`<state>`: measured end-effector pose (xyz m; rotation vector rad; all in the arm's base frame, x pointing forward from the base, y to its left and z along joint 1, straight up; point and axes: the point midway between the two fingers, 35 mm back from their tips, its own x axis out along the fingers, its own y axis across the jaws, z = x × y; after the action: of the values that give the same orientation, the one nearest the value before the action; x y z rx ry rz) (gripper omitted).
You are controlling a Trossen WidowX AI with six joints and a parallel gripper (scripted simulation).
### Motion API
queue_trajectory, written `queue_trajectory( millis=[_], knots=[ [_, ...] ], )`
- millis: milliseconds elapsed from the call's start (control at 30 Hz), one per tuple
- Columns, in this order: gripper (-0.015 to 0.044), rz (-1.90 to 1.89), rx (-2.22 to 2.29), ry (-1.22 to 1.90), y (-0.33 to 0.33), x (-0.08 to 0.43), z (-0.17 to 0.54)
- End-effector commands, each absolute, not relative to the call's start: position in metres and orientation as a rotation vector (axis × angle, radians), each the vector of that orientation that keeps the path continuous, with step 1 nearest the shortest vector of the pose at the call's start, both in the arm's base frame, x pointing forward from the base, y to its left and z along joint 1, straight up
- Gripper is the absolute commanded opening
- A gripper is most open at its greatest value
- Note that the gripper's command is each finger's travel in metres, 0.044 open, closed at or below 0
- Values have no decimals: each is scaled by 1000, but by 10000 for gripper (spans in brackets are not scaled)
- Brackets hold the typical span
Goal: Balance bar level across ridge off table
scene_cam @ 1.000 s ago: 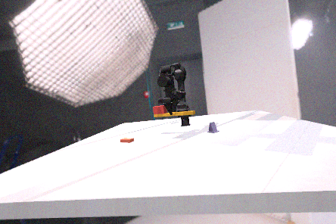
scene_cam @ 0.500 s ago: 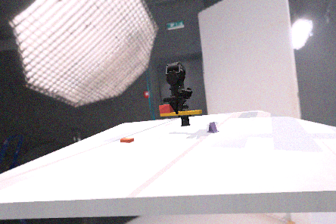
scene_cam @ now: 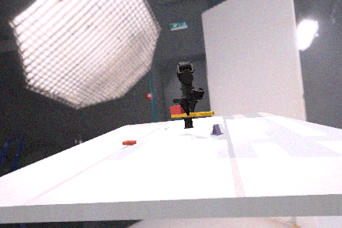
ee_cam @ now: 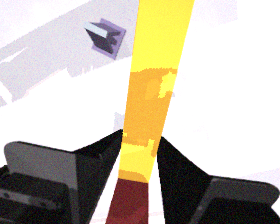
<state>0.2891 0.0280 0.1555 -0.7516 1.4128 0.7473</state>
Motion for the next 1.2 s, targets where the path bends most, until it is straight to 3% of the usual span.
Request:
queue_trajectory(
  millis=[0, 1167],
  knots=[
    [0, 716, -732, 1416, 42, 295, 159],
    [0, 548, -539, 1465, 169, 309, 157]
  ],
)
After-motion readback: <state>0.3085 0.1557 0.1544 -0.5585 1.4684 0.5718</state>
